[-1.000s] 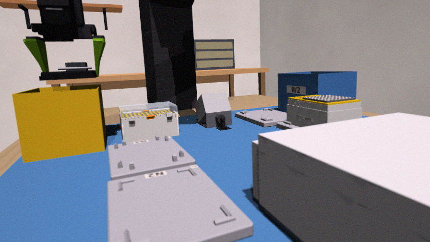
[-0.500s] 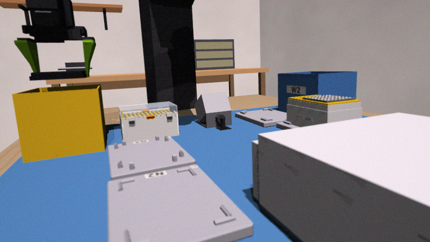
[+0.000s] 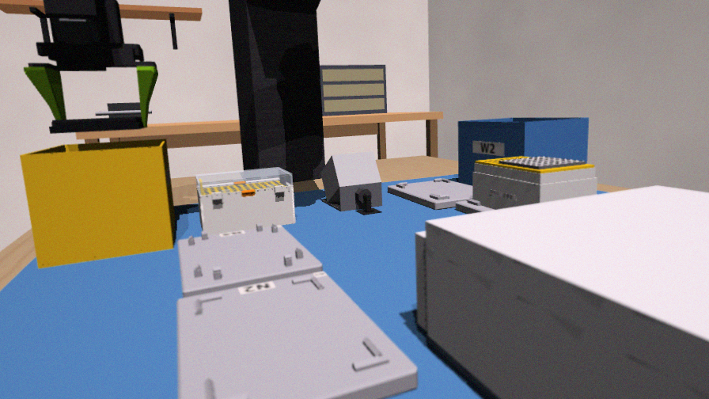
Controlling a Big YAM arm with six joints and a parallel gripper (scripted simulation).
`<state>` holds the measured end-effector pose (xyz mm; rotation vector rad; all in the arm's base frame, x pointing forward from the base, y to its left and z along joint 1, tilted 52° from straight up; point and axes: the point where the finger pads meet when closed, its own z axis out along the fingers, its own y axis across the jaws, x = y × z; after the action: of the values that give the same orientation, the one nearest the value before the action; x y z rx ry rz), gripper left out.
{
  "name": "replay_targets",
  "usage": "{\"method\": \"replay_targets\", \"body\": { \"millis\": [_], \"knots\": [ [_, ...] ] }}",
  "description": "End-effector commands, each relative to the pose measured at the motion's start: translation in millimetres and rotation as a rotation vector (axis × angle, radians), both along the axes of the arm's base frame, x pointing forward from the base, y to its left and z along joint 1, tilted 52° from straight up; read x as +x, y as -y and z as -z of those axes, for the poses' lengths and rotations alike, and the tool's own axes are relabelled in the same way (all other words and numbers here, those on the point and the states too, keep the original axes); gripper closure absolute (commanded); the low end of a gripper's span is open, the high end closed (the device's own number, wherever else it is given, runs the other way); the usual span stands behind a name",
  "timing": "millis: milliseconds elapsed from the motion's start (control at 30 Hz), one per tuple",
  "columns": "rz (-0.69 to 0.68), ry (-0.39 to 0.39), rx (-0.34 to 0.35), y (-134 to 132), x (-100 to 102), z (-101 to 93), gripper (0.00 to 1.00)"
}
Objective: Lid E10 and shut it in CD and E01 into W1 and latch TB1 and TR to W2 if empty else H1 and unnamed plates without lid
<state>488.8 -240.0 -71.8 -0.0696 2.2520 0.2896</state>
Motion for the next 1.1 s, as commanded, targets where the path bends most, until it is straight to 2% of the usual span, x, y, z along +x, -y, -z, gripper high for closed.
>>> {"method": "replay_targets", "body": {
  "millis": [0, 33, 67, 1000, 1067],
  "knots": [
    [0.007, 0.010, -0.008, 5, -1, -4.6, 1.00],
    [0.007, 0.010, -0.008, 5, -1, -4.6, 1.00],
    [0.007, 0.010, -0.008, 5, -1, -4.6, 0.00],
    [0.007, 0.010, -0.008, 5, -1, -4.6, 0.00],
    [0.006, 0.018, -0.002, -11, 4, -15.4, 0.00]
  ]
}}
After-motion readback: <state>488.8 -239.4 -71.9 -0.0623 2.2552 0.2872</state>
